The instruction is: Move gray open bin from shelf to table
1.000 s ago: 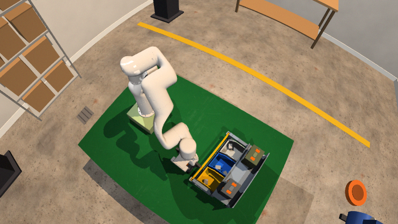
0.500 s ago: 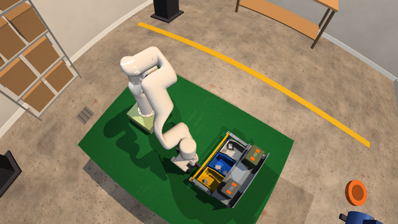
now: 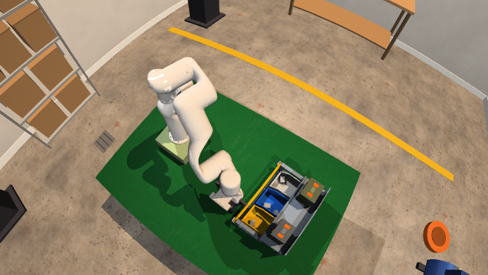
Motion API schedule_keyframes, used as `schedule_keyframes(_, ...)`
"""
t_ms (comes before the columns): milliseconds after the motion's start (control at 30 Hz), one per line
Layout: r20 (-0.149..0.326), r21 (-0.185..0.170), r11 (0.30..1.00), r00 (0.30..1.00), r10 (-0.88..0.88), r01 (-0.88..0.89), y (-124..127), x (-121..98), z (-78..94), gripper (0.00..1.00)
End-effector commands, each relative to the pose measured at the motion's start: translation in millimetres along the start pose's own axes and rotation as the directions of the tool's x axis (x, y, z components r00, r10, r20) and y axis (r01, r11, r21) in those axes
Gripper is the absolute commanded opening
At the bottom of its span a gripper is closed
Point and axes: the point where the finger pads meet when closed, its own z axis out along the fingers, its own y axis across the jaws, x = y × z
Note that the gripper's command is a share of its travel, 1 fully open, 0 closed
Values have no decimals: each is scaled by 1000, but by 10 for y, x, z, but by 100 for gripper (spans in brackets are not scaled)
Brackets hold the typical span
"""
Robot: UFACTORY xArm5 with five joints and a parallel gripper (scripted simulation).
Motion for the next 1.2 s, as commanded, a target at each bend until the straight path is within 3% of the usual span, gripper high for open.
schedule_keyframes(0, -1, 4, 1000, 1000, 0, 0, -14, 3, -13, 100)
schedule_keyframes(767, -1, 4, 1000, 1000, 0, 0, -14, 3, -13, 100)
schedule_keyframes(1167, -1, 4, 1000, 1000, 0, 0, -12, 5, -338, 100)
